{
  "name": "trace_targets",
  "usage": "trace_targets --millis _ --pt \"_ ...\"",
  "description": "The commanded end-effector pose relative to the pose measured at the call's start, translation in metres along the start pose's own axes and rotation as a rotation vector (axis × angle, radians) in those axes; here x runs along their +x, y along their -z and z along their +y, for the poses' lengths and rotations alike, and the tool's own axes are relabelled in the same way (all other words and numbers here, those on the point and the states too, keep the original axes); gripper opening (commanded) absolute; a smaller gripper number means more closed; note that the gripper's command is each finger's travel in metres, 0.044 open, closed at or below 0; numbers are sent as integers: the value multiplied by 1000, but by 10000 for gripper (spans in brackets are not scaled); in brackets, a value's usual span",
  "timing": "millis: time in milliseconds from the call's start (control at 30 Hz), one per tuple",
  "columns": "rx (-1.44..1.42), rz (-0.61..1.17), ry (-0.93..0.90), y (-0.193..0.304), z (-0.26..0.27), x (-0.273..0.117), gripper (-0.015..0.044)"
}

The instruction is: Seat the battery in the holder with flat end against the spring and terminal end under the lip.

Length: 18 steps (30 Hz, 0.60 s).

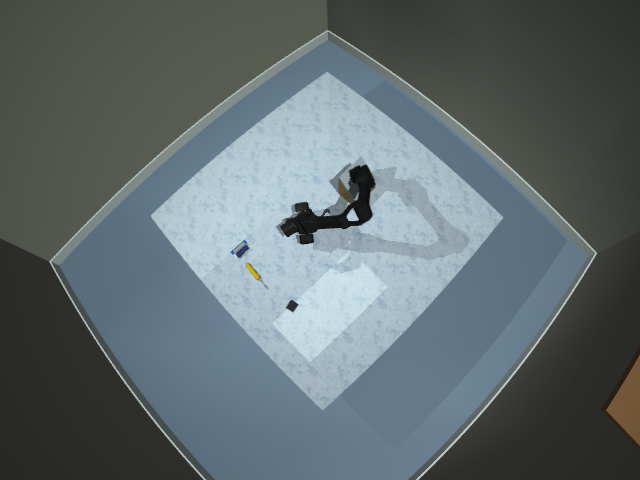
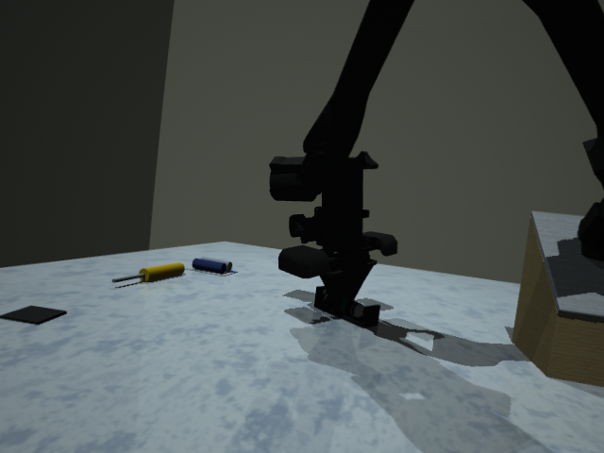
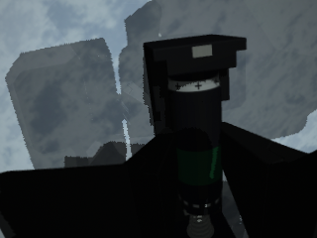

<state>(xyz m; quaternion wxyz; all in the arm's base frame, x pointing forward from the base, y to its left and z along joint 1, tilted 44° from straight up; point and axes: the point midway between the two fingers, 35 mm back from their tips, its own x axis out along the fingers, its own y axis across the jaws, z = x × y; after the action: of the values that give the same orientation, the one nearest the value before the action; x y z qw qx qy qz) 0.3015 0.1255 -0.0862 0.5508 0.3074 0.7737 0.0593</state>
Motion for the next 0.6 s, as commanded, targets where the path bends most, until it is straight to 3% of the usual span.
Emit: trace_targets --millis 0,467,567 --pt "-7 -6 0 -3 1 0 64" --pt "-8 -4 0 -3 1 -1 64" --pt "-8 -4 0 -3 1 -1 143"
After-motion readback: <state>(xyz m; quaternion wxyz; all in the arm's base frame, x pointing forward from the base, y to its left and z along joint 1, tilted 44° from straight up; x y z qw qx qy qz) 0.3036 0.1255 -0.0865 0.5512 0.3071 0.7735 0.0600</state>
